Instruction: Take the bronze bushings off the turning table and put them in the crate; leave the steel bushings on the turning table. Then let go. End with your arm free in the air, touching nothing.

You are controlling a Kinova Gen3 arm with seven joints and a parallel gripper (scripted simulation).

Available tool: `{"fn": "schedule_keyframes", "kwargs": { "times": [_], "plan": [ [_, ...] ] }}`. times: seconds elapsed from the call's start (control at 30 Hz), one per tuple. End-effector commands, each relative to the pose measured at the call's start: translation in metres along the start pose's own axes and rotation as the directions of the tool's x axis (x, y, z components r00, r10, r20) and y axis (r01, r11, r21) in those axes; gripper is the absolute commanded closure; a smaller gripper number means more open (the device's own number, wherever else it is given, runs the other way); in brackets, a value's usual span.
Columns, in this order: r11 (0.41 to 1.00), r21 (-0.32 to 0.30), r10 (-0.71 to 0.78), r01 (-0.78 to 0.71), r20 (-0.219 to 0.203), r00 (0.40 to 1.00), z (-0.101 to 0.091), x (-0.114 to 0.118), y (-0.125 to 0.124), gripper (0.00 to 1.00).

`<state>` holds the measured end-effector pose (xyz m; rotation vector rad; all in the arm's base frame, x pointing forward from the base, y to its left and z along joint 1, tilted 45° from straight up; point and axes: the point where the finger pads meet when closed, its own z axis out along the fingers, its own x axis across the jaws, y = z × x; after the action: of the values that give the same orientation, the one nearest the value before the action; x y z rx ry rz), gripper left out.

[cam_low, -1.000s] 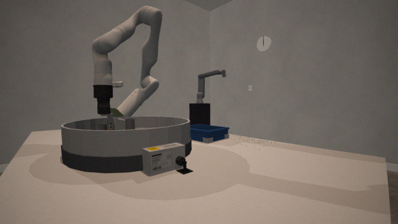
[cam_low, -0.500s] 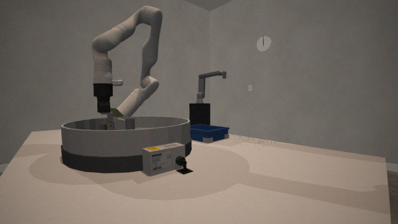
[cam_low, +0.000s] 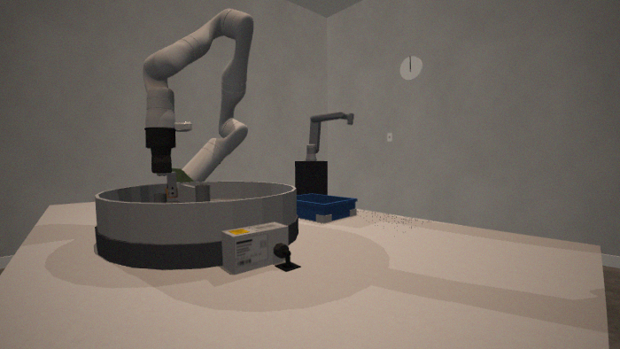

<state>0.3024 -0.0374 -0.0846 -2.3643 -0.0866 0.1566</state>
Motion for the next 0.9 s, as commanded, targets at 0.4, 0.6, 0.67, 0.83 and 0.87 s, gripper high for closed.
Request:
{"fn": "schedule_keyframes", "kwargs": {
  "times": [0.4,0.6,0.67,0.83,0.87],
  "plan": [
    [1.0,-0.003,-0.001,0.001,-0.004,1.0,-0.006,0.0013,0.0002,1.0],
    [1.0,-0.003,-0.001,0.001,-0.004,1.0,-0.0105,0.0013,0.0002,1.0],
    [1.0,-0.003,-0.001,0.001,-0.004,1.0,-0.0105,0.0013,0.0002,1.0],
    [1.0,-0.003,-0.001,0.001,-0.004,1.0,-0.0105,0.0013,0.0002,1.0],
    [1.0,-0.003,-0.001,0.001,-0.004,1.0,-0.0105,0.0013,0.0002,1.0]
  ]
}}
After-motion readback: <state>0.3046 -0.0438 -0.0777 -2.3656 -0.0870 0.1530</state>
